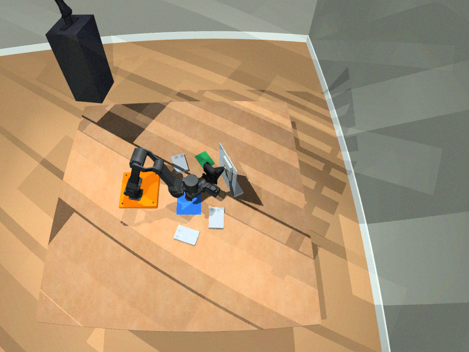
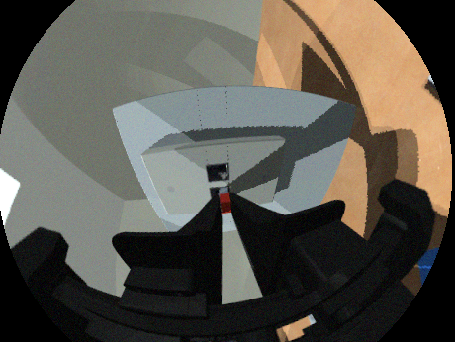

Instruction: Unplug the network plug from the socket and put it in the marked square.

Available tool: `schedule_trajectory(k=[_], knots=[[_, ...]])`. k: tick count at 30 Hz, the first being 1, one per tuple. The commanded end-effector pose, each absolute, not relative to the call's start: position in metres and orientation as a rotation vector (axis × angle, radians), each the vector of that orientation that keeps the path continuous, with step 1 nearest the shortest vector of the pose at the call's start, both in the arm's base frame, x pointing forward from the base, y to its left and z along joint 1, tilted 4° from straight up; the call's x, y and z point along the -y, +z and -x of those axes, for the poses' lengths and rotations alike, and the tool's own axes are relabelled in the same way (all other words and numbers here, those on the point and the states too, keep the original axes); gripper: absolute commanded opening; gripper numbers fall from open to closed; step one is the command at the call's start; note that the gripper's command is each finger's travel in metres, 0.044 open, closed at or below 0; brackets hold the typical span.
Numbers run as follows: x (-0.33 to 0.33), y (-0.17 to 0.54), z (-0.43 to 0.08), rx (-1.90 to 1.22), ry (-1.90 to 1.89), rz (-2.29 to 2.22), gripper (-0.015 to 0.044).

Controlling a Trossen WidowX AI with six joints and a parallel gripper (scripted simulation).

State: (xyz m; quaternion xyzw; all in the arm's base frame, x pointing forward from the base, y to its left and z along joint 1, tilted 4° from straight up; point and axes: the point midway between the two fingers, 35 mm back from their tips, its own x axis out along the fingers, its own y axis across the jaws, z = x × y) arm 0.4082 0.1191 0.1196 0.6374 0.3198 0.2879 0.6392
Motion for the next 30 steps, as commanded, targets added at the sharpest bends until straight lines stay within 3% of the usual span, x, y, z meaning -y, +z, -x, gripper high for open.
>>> schedule_trajectory(k=[1,30], knots=[[-0.119,0.120,-0.409,-0.729,0.653,-1.459,0.0000],[-0.108,0.120,-0.394,-0.731,0.652,-1.458,0.0000]])
